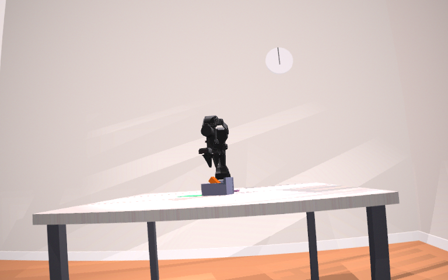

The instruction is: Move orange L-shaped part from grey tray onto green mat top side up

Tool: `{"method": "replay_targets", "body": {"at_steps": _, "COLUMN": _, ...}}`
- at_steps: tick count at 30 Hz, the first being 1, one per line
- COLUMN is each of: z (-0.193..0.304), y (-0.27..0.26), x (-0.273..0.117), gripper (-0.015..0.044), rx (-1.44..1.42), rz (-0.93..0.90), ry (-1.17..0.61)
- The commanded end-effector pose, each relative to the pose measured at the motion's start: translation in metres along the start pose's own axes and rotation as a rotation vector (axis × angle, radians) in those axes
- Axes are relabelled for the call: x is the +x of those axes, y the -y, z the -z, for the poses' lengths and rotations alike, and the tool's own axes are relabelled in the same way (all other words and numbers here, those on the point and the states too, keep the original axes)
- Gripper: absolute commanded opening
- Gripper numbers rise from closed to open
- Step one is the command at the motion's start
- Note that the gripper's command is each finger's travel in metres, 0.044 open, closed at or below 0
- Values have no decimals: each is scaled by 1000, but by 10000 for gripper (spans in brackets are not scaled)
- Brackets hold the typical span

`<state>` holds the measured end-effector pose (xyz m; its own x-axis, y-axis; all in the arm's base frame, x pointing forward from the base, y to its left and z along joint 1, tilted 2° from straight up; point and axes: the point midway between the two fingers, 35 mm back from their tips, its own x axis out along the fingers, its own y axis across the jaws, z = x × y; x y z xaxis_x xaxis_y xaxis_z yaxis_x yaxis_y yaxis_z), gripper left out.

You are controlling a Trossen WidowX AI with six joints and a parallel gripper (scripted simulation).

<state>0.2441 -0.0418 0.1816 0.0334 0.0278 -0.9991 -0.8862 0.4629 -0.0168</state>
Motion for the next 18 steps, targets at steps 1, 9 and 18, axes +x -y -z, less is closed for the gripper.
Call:
{"method": "replay_targets", "body": {"at_steps": 1, "z": 2, "y": -1, "x": 6, "gripper": 280, "rx": -34, "rz": -8, "ry": -3}}
{"method": "replay_targets", "body": {"at_steps": 9, "z": 2, "y": -2, "x": 32, "gripper": 280, "rx": -34, "rz": -8, "ry": -3}}
{"method": "replay_targets", "body": {"at_steps": 18, "z": 2, "y": -1, "x": 42, "gripper": 280, "rx": -34, "rz": -8, "ry": -3}}
